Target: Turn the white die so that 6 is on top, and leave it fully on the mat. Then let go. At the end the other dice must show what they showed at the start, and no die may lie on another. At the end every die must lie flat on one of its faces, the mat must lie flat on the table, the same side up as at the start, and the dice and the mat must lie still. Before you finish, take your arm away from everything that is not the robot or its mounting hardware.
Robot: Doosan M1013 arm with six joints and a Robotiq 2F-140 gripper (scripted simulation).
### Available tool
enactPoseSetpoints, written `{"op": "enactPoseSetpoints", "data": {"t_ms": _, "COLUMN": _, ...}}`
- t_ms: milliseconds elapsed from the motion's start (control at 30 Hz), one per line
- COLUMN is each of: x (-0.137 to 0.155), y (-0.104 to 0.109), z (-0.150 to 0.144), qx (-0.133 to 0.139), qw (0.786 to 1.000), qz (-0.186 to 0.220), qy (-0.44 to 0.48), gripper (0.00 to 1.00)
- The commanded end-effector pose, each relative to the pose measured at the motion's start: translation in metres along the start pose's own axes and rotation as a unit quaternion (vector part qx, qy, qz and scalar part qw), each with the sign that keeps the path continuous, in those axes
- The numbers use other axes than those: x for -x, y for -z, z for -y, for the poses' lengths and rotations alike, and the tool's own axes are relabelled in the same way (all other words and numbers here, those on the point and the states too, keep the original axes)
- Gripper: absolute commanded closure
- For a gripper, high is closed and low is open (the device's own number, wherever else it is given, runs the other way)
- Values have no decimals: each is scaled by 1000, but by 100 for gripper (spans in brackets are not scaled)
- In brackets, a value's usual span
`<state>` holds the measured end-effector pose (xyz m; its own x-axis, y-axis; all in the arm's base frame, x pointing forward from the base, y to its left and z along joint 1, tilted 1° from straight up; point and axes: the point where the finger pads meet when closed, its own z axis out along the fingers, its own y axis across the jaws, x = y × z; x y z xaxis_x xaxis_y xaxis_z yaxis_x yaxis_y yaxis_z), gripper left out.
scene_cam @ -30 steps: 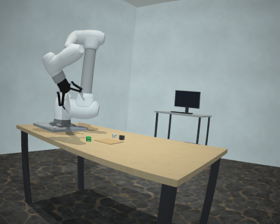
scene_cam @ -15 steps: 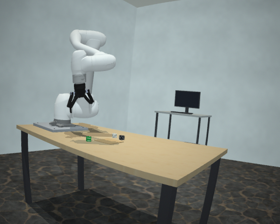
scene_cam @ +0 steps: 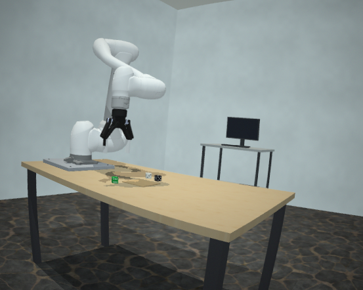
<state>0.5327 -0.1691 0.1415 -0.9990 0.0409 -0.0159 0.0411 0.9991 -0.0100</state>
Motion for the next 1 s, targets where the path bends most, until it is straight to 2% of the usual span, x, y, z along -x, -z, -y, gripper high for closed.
{"op": "enactPoseSetpoints", "data": {"t_ms": 0, "x": 0, "y": 0, "z": 0, "qx": 0, "qw": 1000, "qz": 0, "qy": 0, "gripper": 0}}
{"op": "enactPoseSetpoints", "data": {"t_ms": 400, "x": 0, "y": -6, "z": 0, "qx": 5, "qw": 1000, "qz": -3, "qy": 2, "gripper": 0}}
{"op": "enactPoseSetpoints", "data": {"t_ms": 767, "x": -2, "y": -72, "z": -3, "qx": 5, "qw": 1000, "qz": -3, "qy": 2, "gripper": 0}}
{"op": "enactPoseSetpoints", "data": {"t_ms": 967, "x": -2, "y": -83, "z": -3, "qx": 5, "qw": 1000, "qz": -3, "qy": 2, "gripper": 0}}
